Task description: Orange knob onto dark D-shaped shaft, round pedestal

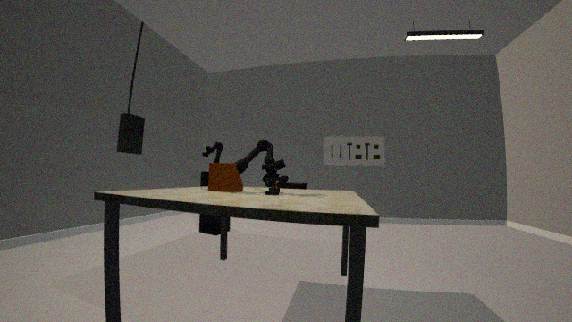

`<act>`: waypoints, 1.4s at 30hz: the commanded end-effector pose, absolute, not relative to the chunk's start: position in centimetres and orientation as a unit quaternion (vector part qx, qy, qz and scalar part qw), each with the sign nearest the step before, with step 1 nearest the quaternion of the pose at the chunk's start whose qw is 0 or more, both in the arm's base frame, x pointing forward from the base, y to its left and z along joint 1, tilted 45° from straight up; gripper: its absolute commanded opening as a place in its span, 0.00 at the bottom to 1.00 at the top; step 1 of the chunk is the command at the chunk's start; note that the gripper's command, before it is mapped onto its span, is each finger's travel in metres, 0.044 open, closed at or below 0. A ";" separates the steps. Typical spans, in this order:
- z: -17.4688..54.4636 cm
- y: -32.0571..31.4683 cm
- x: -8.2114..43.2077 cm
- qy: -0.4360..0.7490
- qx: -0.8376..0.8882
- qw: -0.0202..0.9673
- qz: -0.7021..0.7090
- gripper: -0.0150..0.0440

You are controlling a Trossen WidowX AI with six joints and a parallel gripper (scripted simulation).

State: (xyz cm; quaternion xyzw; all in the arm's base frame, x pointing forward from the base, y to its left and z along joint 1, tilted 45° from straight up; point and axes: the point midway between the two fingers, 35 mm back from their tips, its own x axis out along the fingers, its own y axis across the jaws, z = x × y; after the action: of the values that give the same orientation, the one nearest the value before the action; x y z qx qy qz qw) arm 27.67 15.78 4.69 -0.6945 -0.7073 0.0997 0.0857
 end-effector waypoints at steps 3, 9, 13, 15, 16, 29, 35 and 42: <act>4.6 15.8 27.7 -0.707 -0.695 0.083 0.100 0.69; 4.6 15.8 27.7 -0.707 -0.695 0.083 0.100 0.96; 4.6 15.8 27.7 -0.707 -0.695 0.083 0.100 1.00; 4.6 15.8 27.7 -0.707 -0.695 0.083 0.100 1.00; 4.6 15.8 27.7 -0.707 -0.695 0.083 0.100 1.00; 5.2 12.8 28.6 -0.680 -0.719 0.055 0.133 1.00; 7.6 11.2 28.8 -0.681 -0.720 0.049 0.126 1.00; 9.7 10.4 28.8 -0.682 -0.717 0.062 0.128 1.00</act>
State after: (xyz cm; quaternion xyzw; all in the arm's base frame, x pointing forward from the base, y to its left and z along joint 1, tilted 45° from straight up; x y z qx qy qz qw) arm 28.73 12.64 5.85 -0.7208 -0.6788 0.1253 0.0627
